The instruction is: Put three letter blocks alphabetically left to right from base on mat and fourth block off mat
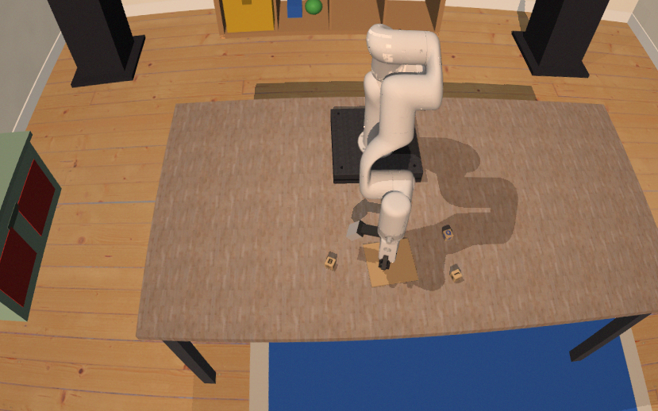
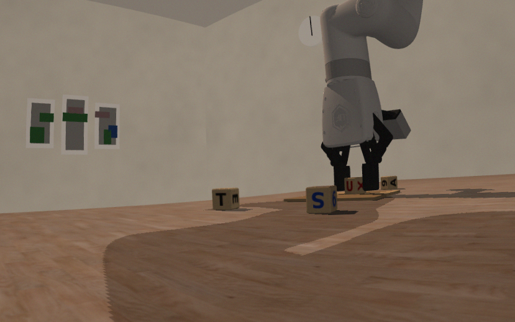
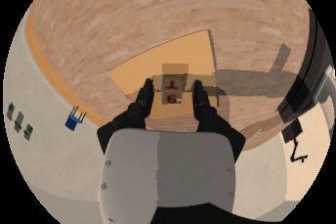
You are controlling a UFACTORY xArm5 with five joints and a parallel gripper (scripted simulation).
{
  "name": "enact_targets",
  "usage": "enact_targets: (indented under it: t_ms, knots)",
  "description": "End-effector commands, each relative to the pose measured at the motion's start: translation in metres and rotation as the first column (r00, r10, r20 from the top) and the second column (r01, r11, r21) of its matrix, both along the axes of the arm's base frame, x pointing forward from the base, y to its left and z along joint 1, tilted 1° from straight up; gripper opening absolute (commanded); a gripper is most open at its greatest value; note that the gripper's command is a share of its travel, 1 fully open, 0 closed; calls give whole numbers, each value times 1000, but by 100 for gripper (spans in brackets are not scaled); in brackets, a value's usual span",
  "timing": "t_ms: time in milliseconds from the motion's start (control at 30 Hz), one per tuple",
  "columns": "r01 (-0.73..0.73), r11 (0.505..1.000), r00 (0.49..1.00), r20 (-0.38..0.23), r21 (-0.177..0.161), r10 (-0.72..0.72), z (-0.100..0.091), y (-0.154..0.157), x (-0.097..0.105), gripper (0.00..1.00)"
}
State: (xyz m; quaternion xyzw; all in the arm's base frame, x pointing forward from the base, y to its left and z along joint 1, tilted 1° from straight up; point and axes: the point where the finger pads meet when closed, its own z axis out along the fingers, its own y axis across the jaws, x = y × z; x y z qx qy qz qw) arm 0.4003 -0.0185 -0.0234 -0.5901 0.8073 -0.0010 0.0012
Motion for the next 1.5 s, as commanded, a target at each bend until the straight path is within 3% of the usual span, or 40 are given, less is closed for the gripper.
enact_targets:
  t_ms: [0, 700, 733, 1267, 1300, 1467]
  knots:
    - [0, 1000, 1000, 3, 0, 0, 1, 0, 1, 63]
    - [0, 1000, 1000, 3, 0, 0, 1, 0, 1, 63]
    - [0, 1000, 1000, 3, 0, 0, 1, 0, 1, 42]
    - [0, 1000, 1000, 3, 0, 0, 1, 0, 1, 42]
    - [0, 1000, 1000, 3, 0, 0, 1, 0, 1, 21]
    - [0, 1000, 1000, 3, 0, 0, 1, 0, 1, 21]
